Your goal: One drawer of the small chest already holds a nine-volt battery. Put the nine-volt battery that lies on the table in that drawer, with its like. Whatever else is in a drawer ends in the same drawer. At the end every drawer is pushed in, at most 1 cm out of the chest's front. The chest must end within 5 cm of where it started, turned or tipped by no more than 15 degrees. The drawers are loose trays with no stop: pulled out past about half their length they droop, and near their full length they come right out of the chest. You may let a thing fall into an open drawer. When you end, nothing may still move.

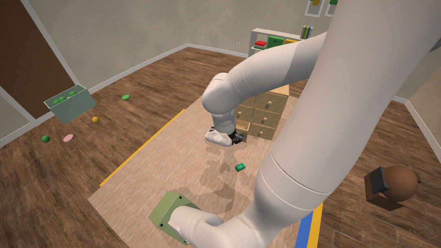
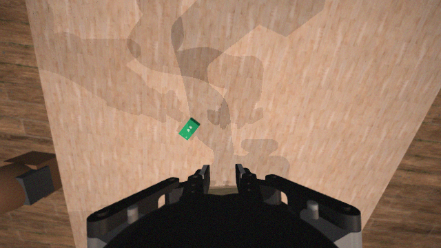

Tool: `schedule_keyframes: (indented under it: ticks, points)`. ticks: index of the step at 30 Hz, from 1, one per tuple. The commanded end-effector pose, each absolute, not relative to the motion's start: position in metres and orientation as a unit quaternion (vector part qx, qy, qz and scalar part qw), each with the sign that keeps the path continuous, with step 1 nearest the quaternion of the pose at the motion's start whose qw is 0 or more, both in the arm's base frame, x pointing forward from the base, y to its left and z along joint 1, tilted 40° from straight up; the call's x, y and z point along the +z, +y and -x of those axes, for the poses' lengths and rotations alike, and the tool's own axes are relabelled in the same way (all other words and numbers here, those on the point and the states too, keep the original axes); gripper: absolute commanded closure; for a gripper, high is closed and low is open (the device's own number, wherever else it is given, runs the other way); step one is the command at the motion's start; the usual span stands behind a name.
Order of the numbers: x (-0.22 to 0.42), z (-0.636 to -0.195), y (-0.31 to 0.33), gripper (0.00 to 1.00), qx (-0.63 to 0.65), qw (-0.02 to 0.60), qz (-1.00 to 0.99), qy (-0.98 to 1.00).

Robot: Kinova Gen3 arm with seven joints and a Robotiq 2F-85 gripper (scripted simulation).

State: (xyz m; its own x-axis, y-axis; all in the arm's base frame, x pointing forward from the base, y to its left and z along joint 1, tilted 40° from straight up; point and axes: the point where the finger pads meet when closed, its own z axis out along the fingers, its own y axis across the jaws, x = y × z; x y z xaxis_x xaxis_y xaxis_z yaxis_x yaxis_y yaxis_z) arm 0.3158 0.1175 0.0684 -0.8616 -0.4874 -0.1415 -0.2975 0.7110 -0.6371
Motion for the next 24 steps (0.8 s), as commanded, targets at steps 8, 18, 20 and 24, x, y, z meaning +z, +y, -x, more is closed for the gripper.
schedule_keyframes:
  ticks: [8, 18, 20, 24]
  points:
    - [0.087, -0.308, 0.125, 0.67, -0.327, 0.096, 0.197, 0.919]
    - [0.100, -0.292, 0.131, 0.67, -0.339, 0.033, 0.178, 0.923]
    - [0.101, -0.290, 0.131, 0.67, -0.341, 0.026, 0.176, 0.923]
    - [0.101, -0.289, 0.134, 0.67, -0.338, 0.022, 0.175, 0.924]
